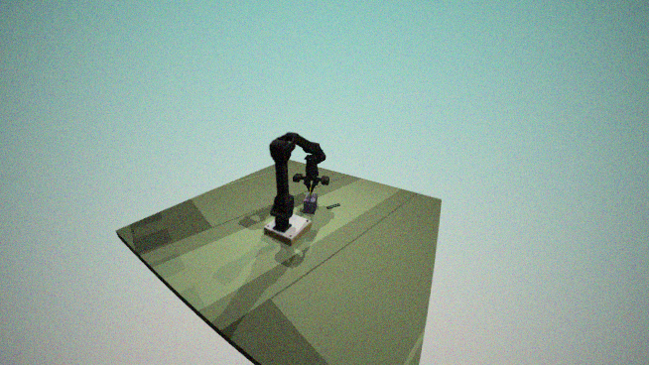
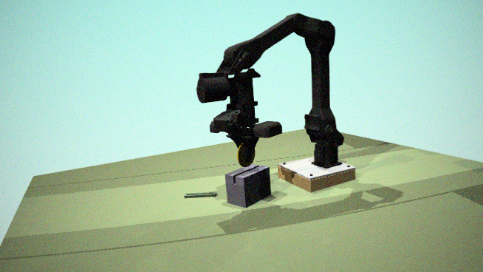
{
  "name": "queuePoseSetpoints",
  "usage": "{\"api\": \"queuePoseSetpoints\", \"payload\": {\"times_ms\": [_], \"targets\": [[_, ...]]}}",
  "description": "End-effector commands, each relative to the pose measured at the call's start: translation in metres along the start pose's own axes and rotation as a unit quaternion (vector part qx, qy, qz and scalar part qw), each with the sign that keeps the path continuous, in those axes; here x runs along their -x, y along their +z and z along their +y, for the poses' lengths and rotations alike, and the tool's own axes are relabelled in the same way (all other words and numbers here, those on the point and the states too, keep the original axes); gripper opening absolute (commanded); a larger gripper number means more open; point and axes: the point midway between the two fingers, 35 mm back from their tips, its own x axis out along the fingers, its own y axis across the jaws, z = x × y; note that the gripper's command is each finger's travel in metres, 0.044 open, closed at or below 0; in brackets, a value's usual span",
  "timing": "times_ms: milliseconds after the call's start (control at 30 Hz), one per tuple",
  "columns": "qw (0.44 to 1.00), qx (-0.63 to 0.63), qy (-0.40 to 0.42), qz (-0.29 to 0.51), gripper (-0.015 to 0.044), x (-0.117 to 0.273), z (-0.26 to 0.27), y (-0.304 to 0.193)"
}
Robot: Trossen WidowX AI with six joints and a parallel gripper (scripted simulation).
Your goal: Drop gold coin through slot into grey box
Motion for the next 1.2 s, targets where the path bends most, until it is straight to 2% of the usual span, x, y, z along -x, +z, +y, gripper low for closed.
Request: {"api": "queuePoseSetpoints", "payload": {"times_ms": [0,833,1033,1167], "targets": [[1.000,0.000,0.001,0.003,0.0000,-0.0032,0.0003,-0.0008],[1.000,-0.002,0.001,0.003,0.0000,-0.0099,0.0003,-0.0007],[1.000,-0.001,0.000,0.000,0.0157,-0.0069,0.0000,0.0001],[1.000,-0.001,0.000,0.000,0.0161,-0.0069,0.0000,0.0001]]}}
